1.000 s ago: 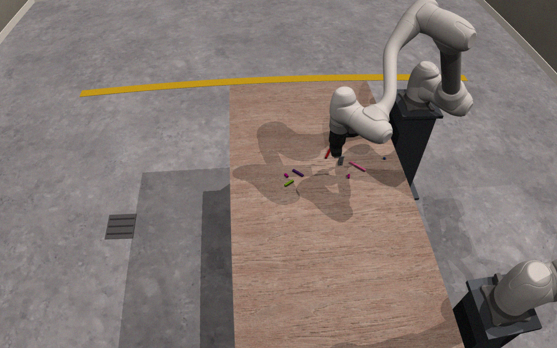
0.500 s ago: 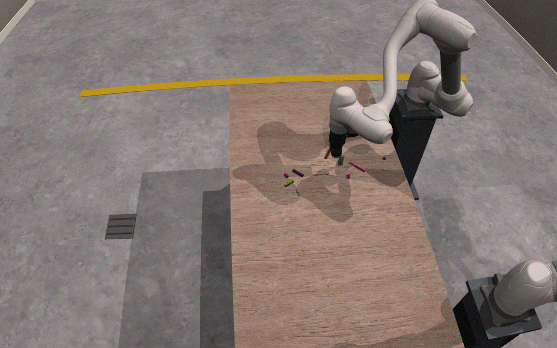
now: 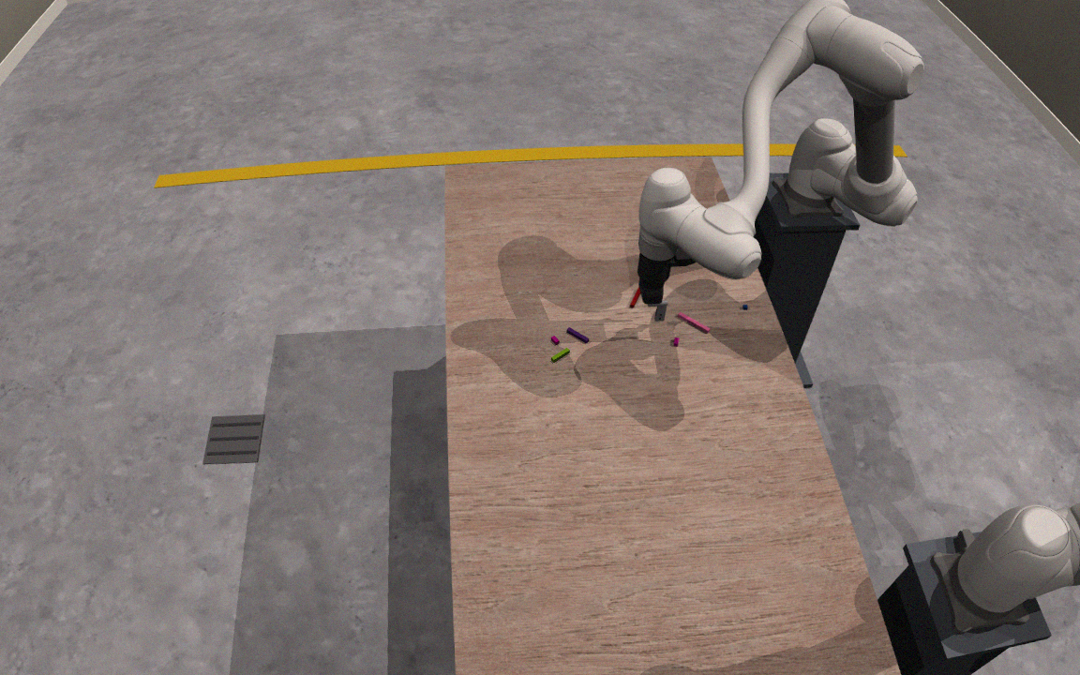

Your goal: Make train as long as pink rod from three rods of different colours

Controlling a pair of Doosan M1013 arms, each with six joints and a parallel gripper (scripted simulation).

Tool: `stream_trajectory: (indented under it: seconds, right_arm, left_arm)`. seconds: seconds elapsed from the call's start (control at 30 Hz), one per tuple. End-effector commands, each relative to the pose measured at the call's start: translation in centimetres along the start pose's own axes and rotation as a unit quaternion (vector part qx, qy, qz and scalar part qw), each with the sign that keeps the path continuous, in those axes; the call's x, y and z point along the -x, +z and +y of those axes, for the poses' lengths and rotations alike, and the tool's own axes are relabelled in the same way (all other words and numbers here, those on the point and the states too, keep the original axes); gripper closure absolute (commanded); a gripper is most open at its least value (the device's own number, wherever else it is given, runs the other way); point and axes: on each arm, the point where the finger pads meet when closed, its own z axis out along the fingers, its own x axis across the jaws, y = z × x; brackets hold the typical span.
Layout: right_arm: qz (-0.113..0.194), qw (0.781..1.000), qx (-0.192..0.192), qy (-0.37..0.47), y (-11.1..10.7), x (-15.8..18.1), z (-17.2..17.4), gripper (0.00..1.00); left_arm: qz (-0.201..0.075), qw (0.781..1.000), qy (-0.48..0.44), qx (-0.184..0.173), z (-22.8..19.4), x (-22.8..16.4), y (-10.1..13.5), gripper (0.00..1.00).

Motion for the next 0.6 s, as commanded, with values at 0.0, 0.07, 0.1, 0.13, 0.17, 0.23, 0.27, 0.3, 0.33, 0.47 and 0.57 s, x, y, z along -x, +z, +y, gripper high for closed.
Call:
stream_trajectory:
  seconds: [0.0,0.07,0.1,0.13,0.17,0.23,0.27,0.3,0.33,0.47,0.57]
  right_arm:
    - [0.001,1.000,0.000,0.000,-0.1,0.0,0.0,0.00]
    - [0.001,1.000,0.000,0.000,-0.1,0.0,0.0,0.00]
    - [0.001,1.000,0.000,0.000,-0.1,0.0,0.0,0.00]
    - [0.001,1.000,0.000,0.000,-0.1,0.0,0.0,0.00]
    - [0.001,1.000,0.000,0.000,-0.1,0.0,0.0,0.00]
    - [0.001,1.000,0.000,0.000,-0.1,0.0,0.0,0.00]
    - [0.001,1.000,0.000,0.000,-0.1,0.0,0.0,0.00]
    - [0.001,1.000,0.000,0.000,-0.1,0.0,0.0,0.00]
    - [0.001,1.000,0.000,0.000,-0.1,0.0,0.0,0.00]
    - [0.001,1.000,0.000,0.000,-0.1,-0.2,-1.2,0.00]
    - [0.001,1.000,0.000,0.000,-0.2,-0.5,-5.6,0.00]
  left_arm:
    - [0.000,1.000,0.000,0.001,0.0,0.0,-0.1,0.00]
    - [0.000,1.000,0.000,0.001,0.0,0.0,-0.1,0.00]
    - [0.000,1.000,0.000,0.001,0.0,0.0,-0.1,0.00]
    - [0.000,1.000,0.000,0.001,0.0,0.0,-0.1,0.00]
    - [0.000,1.000,0.000,0.001,0.0,0.0,-0.1,0.00]
    - [0.000,1.000,0.000,0.001,0.0,0.0,-0.1,0.00]
    - [0.000,1.000,0.000,0.001,0.0,0.0,-0.1,0.00]
    - [0.000,1.000,0.000,0.001,0.0,0.0,-0.1,0.00]
    - [0.000,1.000,0.000,0.001,0.0,0.0,-0.1,0.00]
    - [0.000,1.000,0.000,0.001,0.0,0.0,-0.1,0.00]
    - [0.000,1.000,0.000,0.001,0.0,0.0,-0.1,0.00]
